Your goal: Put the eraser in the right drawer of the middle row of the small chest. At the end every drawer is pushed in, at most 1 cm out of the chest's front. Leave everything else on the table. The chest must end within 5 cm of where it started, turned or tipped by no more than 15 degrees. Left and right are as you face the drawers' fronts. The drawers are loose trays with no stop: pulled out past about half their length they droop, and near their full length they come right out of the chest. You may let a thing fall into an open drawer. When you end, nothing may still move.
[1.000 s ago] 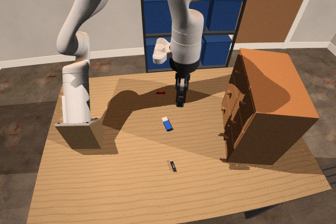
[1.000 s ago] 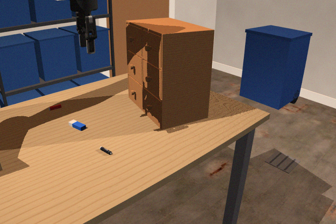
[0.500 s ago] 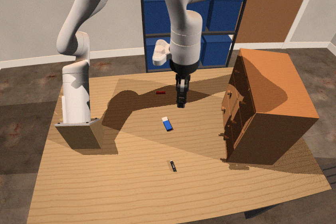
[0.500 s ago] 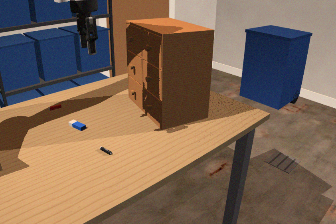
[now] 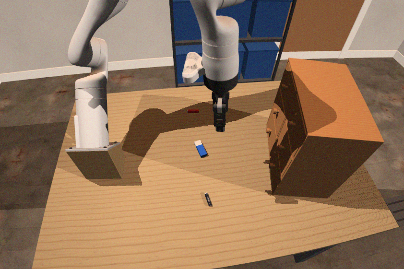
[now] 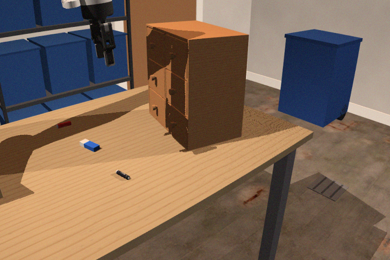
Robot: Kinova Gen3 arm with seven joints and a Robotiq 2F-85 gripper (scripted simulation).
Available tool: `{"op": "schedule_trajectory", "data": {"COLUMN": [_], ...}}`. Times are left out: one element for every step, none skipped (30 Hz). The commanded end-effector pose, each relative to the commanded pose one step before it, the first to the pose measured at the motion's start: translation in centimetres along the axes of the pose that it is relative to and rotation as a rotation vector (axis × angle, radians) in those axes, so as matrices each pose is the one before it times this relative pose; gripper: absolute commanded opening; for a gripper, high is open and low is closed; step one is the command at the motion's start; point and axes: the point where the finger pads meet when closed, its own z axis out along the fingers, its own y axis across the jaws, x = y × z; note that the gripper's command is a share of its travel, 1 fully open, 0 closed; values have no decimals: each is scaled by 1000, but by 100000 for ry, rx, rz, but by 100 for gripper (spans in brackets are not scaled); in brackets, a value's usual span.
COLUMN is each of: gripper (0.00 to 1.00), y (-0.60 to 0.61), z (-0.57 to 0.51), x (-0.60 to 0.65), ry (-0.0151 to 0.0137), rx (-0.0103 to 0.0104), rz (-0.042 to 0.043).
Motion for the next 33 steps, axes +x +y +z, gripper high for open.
{"op": "schedule_trajectory", "data": {"gripper": [100,100,100,100,100,100,100,100,100,100,100,100,100,100,100,100,100,100,100,100,100,100,100,100,100,100,100,100,100,100,100,100,100], "y": [-1,0,0,4,2,1,-1,-3,-1,6,3,1,-2,-6,7,5,1,-3,0,0,-6,10,5,-1,-7,5,7,2,-4,-8,11,6,0], "z": [53,0,0,89,91,93,95,97,103,112,113,114,115,116,131,133,133,132,0,0,134,150,149,147,146,148,148,146,144,142,145,142,140], "x": [50,0,0,-60,-59,-59,-58,-57,-61,-69,-67,-65,-62,-59,-74,-72,-67,-62,0,0,-59,-77,-70,-63,-56,-65,-66,-58,-49,-44,-62,-54,-45], "ry": [-1477,0,0,-707,-728,-749,-769,-787,-819,-861,-878,-893,-908,-921,-983,-1000,-1009,-1017,0,0,-1029,-1095,-1098,-1099,-1097,-1079,-1070,-1065,-1058,-1046,-1022,-1014,-1002], "rx": [-22,0,0,-19,-10,-1,9,20,6,-29,-15,0,16,34,-35,-24,-2,21,0,0,35,-48,-20,10,41,-20,-35,-5,27,43,-56,-26,5], "rz": [352,0,0,-14,-7,0,8,17,6,-20,-10,1,13,25,-23,-15,0,15,0,0,24,-30,-12,7,27,-11,-20,-2,17,26,-31,-14,3]}}
